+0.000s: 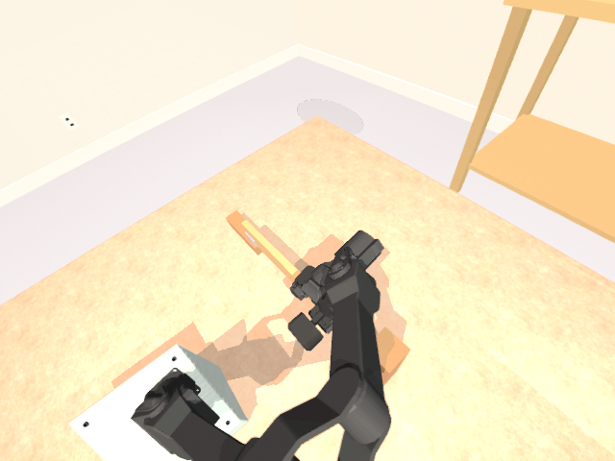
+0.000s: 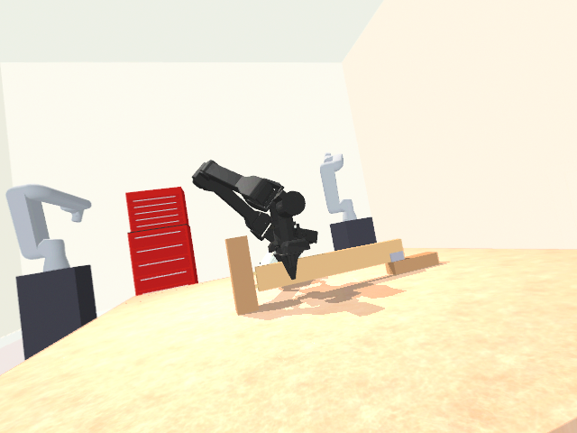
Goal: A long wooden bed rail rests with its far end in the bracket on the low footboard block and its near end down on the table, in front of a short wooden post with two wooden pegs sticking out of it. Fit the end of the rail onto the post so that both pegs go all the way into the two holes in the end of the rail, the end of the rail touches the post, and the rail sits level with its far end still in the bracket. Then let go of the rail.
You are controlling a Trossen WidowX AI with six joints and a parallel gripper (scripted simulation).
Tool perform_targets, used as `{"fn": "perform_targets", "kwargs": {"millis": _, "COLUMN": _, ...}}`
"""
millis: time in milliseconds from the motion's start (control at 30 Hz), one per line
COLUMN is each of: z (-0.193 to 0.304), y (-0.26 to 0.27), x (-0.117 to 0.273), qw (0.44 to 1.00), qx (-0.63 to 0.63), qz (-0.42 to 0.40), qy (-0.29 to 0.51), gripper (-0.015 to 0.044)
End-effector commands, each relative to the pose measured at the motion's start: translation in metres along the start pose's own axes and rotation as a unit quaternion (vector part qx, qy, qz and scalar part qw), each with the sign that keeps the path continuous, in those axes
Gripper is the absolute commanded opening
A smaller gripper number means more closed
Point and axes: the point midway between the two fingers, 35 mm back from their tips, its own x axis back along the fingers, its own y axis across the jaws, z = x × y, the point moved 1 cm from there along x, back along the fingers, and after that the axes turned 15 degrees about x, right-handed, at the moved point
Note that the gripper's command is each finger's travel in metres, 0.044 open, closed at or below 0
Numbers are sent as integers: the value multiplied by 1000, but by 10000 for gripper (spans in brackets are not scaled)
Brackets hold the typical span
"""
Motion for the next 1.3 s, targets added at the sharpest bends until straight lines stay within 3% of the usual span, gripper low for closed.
{"fn": "perform_targets", "kwargs": {"millis": 0, "z": 4, "y": 1, "x": 0, "qw": 1000, "qx": 1, "qz": 0, "qy": 2, "gripper": 0}}
{"fn": "perform_targets", "kwargs": {"millis": 1267, "z": -3, "y": -1, "x": -1, "qw": 1000, "qx": 1, "qz": 0, "qy": 2, "gripper": 0}}
